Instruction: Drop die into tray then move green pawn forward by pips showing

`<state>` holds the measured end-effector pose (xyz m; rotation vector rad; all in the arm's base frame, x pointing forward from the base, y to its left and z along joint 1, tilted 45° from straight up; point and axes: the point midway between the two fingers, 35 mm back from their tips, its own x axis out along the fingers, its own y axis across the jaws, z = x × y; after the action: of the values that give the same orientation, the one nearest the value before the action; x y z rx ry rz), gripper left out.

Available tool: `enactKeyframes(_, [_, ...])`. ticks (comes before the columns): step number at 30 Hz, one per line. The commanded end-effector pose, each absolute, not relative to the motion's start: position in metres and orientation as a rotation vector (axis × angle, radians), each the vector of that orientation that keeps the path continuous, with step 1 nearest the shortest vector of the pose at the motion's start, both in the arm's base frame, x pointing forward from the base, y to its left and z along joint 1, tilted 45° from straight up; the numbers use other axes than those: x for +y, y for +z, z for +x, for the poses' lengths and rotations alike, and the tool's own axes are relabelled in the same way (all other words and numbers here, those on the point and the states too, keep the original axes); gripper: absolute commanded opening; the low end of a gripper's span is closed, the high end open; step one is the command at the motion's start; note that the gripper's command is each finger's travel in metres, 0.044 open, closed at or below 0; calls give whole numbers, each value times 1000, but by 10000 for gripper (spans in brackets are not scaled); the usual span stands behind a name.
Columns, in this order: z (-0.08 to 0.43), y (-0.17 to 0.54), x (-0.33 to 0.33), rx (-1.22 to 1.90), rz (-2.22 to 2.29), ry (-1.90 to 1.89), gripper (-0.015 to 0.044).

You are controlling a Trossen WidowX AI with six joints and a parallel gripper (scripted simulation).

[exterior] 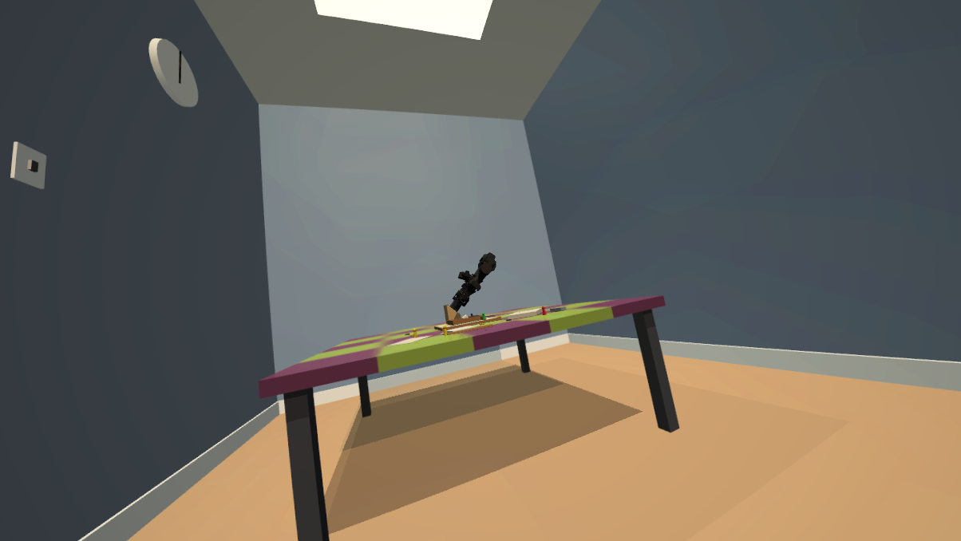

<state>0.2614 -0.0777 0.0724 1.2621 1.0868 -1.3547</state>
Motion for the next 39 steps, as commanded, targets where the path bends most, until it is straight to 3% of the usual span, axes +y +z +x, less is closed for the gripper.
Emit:
enactKeyframes(1, [260, 94, -99, 1066, 1269, -1354, 341])
enactKeyframes(5, [259, 92, -98, 1084, 1276, -1348, 440])
enactKeyframes(12, [258, 49, -84, 1588, 1756, -930, 440])
enactKeyframes(15, [262, 46, -86, 1616, 1905, -790, 440])
enactKeyframes(21, [257, 44, -86, 1608, 1840, -878, 440])
enactKeyframes(30, [323, 59, -69, 1586, 1213, -59, 204])
enactKeyframes(39, [387, 76, -36, 1329, 538, 623, 200])
